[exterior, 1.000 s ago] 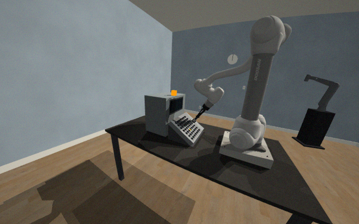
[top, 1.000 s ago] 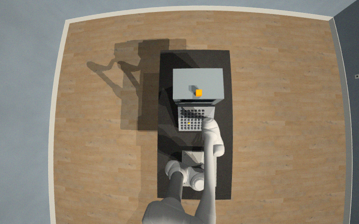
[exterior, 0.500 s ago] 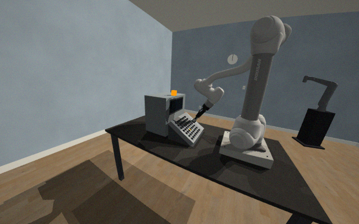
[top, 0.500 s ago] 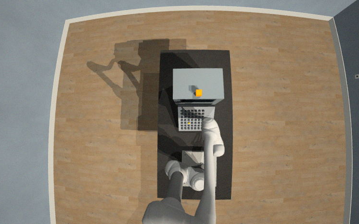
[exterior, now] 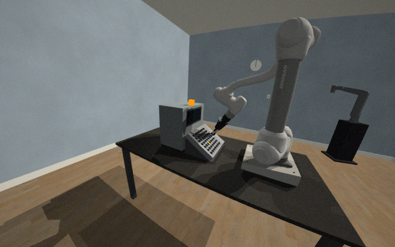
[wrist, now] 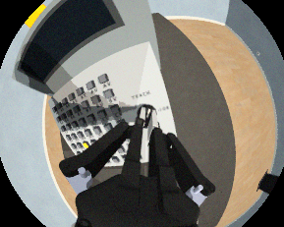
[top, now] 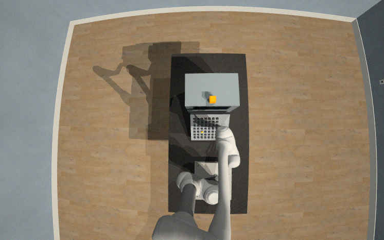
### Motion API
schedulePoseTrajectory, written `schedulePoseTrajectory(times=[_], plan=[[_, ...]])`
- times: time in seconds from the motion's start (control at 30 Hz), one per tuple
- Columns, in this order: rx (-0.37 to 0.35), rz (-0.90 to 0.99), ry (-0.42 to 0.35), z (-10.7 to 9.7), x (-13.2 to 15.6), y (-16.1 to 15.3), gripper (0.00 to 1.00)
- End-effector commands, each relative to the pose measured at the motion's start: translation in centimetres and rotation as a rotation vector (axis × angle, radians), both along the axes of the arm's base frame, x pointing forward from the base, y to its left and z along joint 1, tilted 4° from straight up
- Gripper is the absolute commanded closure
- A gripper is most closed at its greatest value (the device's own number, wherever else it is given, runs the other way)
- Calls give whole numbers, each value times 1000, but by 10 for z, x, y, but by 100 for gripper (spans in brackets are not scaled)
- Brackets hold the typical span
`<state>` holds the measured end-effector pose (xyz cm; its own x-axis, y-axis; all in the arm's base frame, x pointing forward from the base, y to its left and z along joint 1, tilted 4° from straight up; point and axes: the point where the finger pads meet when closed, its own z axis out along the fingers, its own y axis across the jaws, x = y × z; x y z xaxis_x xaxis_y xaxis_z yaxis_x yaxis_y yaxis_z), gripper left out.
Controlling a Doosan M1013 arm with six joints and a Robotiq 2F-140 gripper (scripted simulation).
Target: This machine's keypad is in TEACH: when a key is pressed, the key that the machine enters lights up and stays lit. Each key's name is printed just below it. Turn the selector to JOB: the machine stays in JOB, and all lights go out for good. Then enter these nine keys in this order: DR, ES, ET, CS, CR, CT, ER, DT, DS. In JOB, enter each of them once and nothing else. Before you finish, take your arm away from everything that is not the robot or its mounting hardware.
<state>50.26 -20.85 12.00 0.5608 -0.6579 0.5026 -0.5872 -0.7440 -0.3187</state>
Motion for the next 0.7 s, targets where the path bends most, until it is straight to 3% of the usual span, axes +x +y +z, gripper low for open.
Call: schedulePoseTrajectory(times=[0.0,0.13,0.2,0.67], plan=[[62,-86,-12,0,0,0,100],[141,-194,-28,0,0,0,100],[141,-194,-28,0,0,0,100],[401,-553,-80,0,0,0,100]])
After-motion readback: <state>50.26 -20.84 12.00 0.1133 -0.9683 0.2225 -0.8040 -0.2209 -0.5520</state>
